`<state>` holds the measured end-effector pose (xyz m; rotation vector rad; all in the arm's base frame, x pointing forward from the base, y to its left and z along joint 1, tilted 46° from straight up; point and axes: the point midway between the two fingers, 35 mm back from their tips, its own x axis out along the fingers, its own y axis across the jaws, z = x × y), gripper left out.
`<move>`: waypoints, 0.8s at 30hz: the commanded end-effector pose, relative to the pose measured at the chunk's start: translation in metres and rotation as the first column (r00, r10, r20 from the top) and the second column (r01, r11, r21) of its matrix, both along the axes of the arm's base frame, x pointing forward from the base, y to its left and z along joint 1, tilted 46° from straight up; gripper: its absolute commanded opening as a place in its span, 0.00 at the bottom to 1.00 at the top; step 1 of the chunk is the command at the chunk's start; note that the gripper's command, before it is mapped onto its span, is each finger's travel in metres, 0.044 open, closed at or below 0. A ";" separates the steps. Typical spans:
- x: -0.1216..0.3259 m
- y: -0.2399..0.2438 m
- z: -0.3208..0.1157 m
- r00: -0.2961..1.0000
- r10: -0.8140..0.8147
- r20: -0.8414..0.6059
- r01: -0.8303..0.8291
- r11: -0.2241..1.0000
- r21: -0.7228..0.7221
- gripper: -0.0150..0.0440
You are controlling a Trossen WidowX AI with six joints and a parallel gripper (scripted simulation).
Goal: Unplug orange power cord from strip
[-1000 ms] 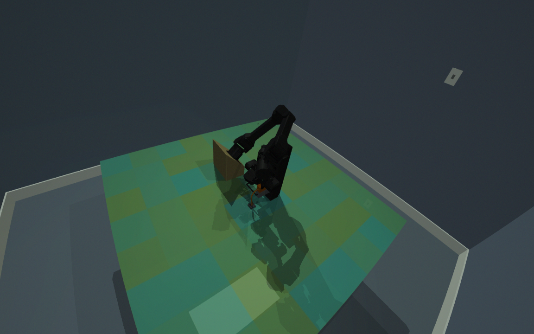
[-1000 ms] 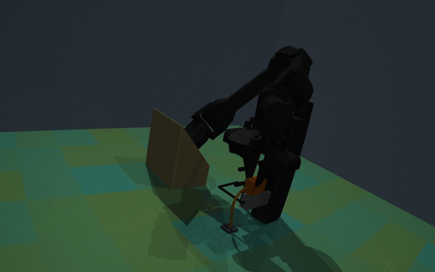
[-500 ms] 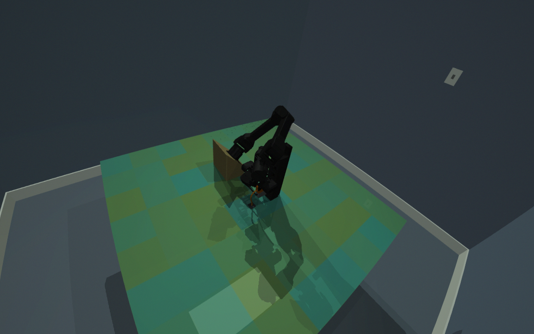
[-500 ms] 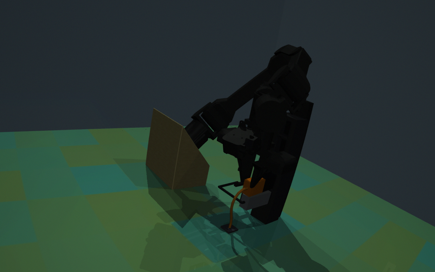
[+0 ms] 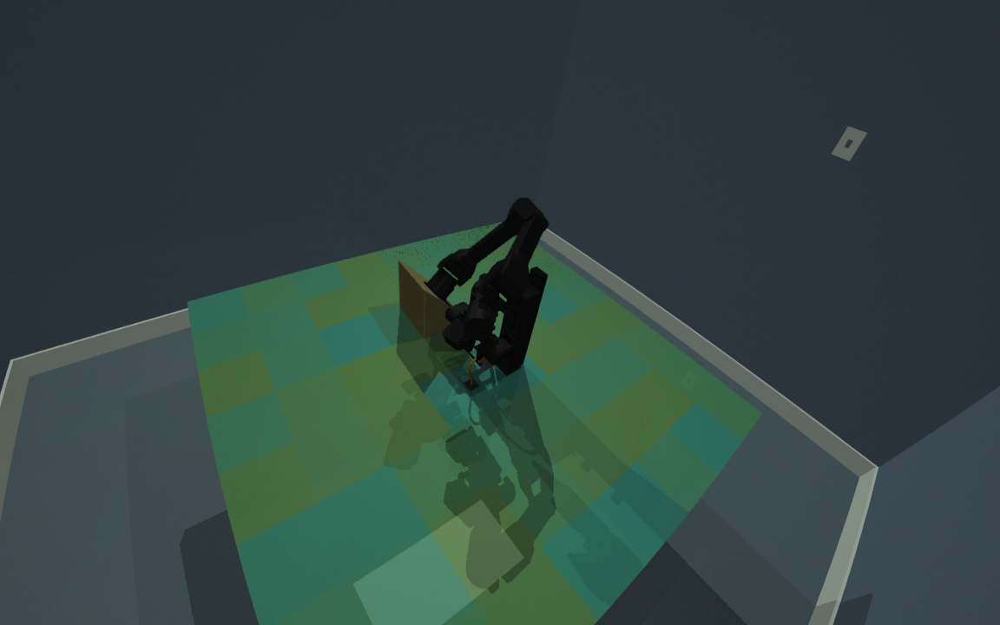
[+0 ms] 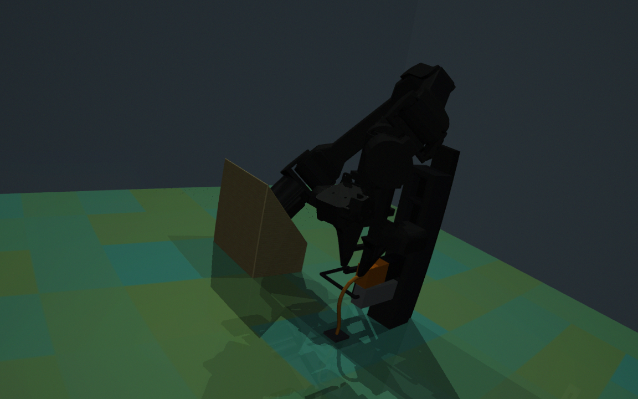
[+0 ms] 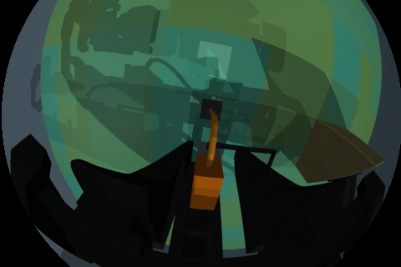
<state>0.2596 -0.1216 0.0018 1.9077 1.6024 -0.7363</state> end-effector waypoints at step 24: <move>0.000 0.007 0.019 1.000 -0.024 -0.003 0.024 1.000 0.007 0.53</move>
